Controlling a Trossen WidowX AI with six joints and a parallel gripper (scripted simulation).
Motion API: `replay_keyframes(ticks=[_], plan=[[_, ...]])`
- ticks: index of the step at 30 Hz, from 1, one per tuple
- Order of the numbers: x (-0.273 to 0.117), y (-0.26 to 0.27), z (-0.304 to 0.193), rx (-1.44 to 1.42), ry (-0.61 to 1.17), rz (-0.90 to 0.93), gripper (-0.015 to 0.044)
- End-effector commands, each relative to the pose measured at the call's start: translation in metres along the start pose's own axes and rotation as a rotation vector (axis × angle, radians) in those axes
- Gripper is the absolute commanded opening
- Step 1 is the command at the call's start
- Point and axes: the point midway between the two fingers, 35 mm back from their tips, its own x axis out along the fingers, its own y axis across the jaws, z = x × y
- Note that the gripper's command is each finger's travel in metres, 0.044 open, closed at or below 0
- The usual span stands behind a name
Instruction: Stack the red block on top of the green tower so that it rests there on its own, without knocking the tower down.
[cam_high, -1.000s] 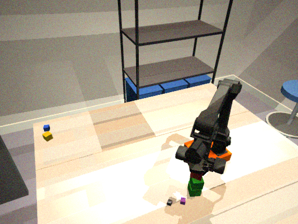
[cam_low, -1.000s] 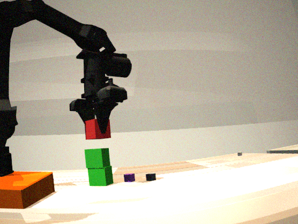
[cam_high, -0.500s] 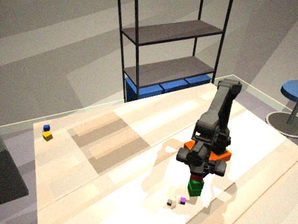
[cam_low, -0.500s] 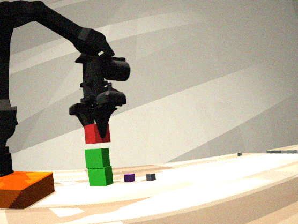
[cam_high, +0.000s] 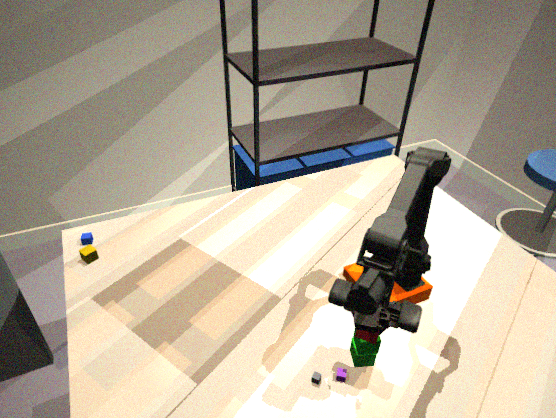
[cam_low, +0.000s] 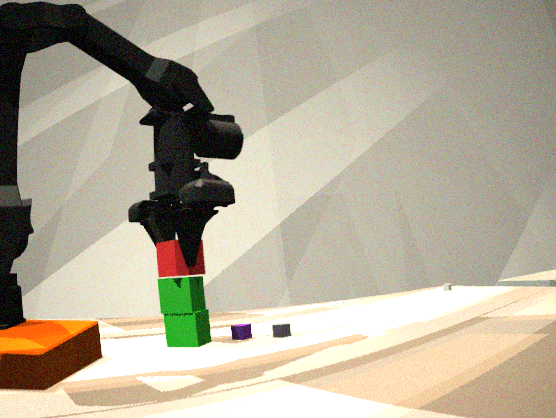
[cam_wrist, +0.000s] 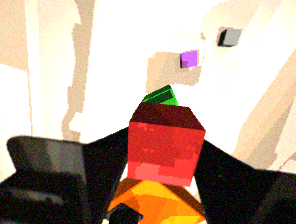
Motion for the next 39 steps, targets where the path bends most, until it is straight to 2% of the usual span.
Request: replay_keyframes(ticks=[1,29,34,39], plan=[[0.0022,-0.0002,-0.0018,-0.001,0.007,-0.003,0.0000],[0.0044,-0.0002,-0.0018,-0.001,0.007,-0.003,0.0000],[-0.0045,0.0001,-0.0013,-0.001,0.007,-0.003,0.0000],[0.0019,0.0006,-0.0022,-0.001,0.009,0.001,0.0131]])
